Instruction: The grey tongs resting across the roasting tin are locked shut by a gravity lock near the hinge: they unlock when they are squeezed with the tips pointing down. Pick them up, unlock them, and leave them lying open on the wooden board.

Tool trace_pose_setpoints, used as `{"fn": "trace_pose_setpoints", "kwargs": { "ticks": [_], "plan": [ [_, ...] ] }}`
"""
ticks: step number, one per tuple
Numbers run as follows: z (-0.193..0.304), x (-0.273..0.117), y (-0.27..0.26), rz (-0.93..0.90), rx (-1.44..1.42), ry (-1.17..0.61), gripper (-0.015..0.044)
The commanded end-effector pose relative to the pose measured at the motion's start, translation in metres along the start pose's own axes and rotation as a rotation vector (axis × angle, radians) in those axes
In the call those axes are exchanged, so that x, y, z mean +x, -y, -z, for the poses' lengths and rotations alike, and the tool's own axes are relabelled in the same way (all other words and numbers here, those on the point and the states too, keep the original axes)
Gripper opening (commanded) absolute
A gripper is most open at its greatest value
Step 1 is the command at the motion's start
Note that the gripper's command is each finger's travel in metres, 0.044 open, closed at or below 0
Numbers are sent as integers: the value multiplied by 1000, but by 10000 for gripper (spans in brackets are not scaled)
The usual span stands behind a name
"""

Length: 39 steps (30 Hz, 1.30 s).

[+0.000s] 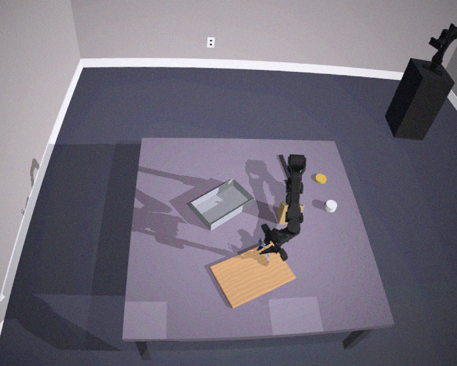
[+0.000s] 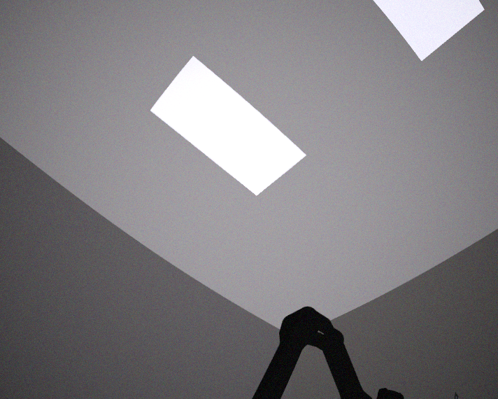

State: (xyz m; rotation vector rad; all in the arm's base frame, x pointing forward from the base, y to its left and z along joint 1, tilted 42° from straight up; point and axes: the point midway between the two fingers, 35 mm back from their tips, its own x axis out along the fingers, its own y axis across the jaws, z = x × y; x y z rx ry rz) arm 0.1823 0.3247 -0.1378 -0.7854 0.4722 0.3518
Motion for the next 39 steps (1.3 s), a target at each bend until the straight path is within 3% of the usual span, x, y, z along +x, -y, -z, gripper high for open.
{"fn": "trace_pose_setpoints", "kwargs": {
  "ticks": [1, 39],
  "plan": [
    [-3, 7, -7, -12, 3, -27, -150],
    [11, 61, -38, -77, -38, -496, -150]
  ]
}}
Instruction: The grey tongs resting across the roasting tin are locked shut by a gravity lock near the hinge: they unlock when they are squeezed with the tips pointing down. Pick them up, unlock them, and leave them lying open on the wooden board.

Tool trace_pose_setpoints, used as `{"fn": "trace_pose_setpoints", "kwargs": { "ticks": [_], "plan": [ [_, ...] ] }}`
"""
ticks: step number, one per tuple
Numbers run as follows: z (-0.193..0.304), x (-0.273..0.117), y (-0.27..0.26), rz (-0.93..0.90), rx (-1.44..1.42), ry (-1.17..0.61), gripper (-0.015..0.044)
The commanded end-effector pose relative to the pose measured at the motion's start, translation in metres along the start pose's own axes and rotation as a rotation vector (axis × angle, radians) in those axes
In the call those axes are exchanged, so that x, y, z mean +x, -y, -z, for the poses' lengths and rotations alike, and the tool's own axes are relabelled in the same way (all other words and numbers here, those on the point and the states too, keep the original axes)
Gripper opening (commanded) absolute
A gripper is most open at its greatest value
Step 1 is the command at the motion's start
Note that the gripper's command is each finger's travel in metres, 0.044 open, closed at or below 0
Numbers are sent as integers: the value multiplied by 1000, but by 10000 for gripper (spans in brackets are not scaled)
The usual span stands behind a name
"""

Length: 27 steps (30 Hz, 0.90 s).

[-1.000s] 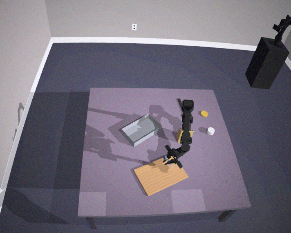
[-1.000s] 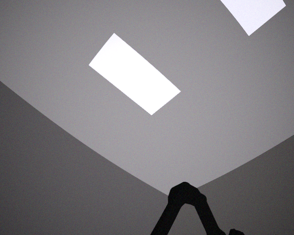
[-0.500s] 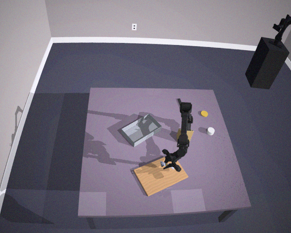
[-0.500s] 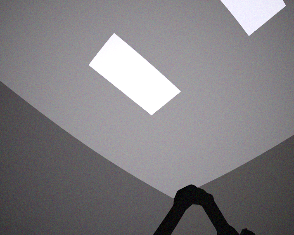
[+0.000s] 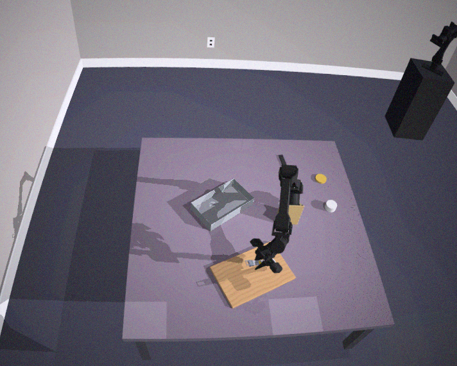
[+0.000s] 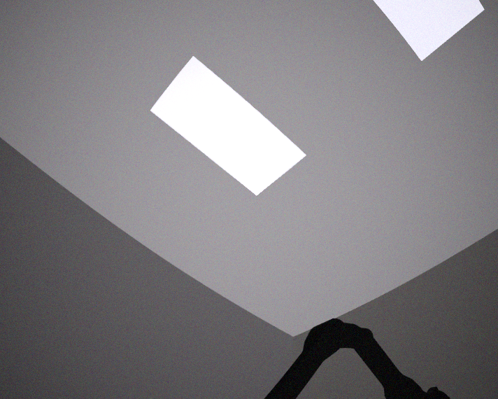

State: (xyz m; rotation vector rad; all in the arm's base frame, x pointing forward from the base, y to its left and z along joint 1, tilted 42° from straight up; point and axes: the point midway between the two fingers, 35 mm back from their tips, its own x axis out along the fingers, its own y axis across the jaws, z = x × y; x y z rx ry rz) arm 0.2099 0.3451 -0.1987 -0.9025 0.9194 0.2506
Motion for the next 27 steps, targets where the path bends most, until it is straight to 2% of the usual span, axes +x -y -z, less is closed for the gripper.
{"fn": "trace_pose_setpoints", "kwargs": {
  "ticks": [1, 27],
  "plan": [
    [-4, 2, -1, -12, 13, -57, -150],
    [3, 6, 13, -13, 49, -426, -150]
  ]
}}
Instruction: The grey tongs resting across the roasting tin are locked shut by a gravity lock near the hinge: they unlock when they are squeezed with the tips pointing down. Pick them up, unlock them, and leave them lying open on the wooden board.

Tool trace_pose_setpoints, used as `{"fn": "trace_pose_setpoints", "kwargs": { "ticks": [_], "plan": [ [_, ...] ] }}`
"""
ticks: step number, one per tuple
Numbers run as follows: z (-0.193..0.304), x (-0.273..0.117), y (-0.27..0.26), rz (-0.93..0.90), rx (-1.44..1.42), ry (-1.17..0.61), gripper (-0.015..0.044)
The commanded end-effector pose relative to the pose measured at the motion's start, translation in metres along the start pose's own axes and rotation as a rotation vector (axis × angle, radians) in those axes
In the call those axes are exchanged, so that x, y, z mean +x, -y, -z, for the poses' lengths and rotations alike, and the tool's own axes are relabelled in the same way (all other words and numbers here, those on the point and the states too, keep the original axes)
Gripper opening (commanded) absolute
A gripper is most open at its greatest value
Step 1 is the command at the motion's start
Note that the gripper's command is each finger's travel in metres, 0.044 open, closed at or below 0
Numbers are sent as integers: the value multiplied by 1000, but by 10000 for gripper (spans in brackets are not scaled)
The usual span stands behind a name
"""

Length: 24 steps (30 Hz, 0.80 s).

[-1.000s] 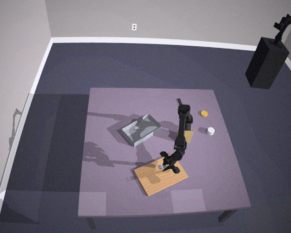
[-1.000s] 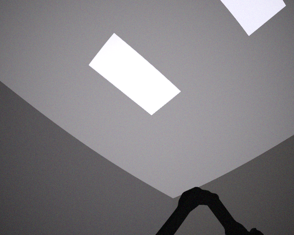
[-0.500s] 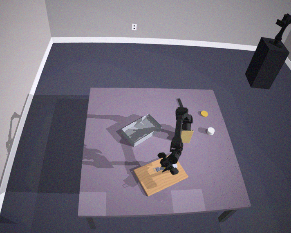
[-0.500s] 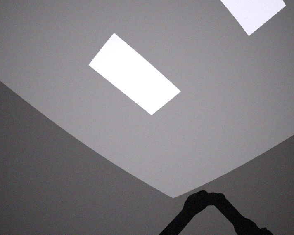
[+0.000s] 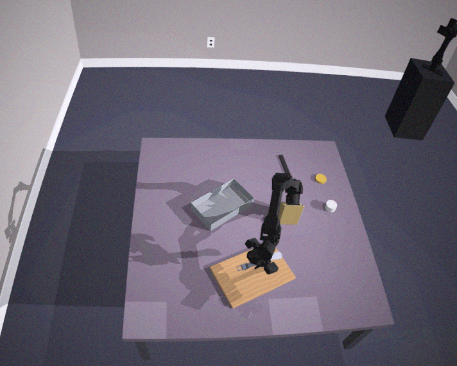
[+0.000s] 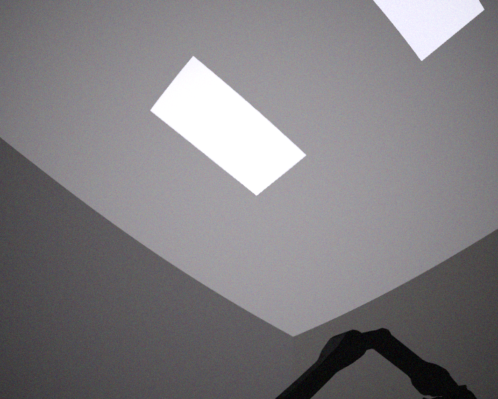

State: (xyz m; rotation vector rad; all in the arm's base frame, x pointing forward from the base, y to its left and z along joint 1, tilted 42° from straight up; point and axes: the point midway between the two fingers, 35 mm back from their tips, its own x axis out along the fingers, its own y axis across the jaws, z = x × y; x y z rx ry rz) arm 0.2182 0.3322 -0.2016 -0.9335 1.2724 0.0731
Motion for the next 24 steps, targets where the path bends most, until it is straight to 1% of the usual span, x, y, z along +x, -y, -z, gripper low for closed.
{"fn": "trace_pose_setpoints", "kwargs": {
  "ticks": [1, 19, 24],
  "plan": [
    [-1, -4, 3, -6, 20, -64, -150],
    [13, -16, 27, 19, 72, -334, -150],
    [15, -18, 29, 22, 77, -357, -150]
  ]
}}
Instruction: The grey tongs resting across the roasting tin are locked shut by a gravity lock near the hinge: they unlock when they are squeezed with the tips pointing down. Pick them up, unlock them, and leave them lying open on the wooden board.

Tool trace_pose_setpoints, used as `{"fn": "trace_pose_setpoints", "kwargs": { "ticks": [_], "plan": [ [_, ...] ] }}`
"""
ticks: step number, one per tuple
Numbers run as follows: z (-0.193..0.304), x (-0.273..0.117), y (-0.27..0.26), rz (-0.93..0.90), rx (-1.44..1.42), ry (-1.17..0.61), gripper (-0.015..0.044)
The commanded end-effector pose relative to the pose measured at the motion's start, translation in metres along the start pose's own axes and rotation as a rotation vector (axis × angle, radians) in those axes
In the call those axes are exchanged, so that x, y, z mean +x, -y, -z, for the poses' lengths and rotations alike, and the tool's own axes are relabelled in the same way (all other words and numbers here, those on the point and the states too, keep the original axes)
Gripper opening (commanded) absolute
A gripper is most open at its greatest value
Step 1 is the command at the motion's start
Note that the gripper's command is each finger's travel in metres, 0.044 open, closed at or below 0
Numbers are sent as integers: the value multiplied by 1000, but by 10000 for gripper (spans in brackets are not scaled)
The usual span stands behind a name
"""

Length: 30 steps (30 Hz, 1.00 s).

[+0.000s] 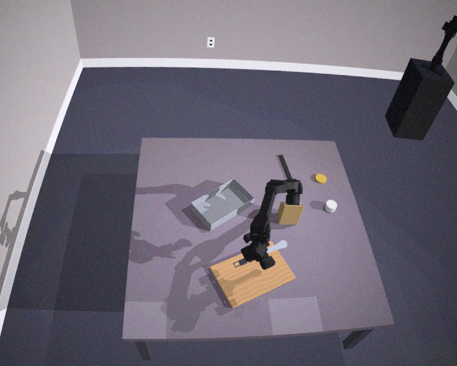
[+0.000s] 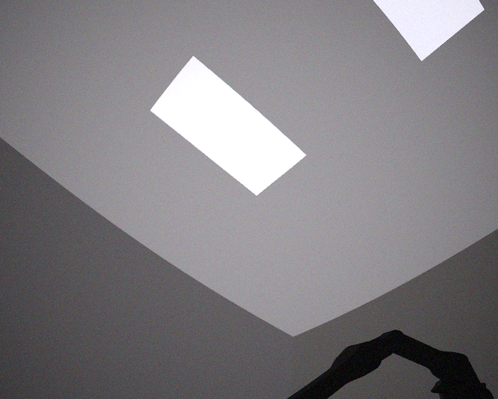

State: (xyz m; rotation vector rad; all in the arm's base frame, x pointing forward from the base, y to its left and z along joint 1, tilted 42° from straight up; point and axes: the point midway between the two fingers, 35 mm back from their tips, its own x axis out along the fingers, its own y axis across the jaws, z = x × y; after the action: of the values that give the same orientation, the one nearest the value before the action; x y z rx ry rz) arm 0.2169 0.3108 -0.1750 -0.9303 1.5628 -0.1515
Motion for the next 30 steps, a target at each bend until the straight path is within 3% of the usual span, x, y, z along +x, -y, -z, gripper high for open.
{"fn": "trace_pose_setpoints", "kwargs": {
  "ticks": [1, 30],
  "plan": [
    [1, -4, 1, -4, 11, -20, -150],
    [-2, 28, 0, -4, 11, -19, -150]
  ]
}}
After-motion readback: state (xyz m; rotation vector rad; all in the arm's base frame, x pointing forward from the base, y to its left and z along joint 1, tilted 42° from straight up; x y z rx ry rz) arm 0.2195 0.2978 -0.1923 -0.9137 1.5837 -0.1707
